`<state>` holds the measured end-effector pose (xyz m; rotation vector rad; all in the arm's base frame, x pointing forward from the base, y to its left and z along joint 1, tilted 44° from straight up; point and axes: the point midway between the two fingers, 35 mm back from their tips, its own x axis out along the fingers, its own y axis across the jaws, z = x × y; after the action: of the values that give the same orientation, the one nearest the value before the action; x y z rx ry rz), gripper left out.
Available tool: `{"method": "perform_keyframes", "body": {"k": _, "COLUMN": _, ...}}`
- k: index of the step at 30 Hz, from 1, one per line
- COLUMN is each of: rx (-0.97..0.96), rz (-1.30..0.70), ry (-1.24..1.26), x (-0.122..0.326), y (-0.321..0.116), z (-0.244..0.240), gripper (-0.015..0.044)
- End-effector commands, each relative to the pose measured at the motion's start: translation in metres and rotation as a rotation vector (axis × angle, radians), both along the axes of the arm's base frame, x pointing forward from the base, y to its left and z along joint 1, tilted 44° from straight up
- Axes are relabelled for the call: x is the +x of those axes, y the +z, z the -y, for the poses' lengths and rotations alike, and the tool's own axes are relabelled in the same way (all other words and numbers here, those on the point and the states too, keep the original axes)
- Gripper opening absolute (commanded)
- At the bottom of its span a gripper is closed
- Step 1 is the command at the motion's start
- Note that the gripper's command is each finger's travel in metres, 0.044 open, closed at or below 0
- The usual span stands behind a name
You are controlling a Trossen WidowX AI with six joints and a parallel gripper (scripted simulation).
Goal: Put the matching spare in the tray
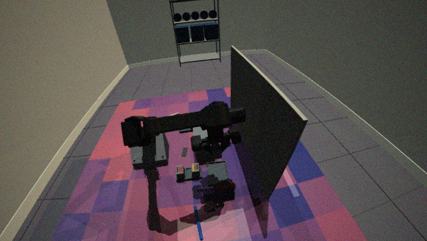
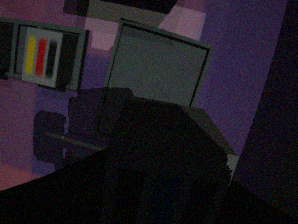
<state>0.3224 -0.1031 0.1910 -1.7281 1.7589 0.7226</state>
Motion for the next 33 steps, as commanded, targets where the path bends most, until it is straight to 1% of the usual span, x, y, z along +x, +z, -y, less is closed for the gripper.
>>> {"method": "perform_keyframes", "body": {"k": 1, "rx": -0.001, "rz": -0.006, "ry": 0.003, "x": 0.0, "y": -0.004, "z": 0.003, "gripper": 0.0}}
{"method": "perform_keyframes", "body": {"k": 33, "rx": 0.003, "rz": -0.005, "ry": 0.003, "x": 0.005, "y": -0.027, "z": 0.024, "gripper": 0.0}}
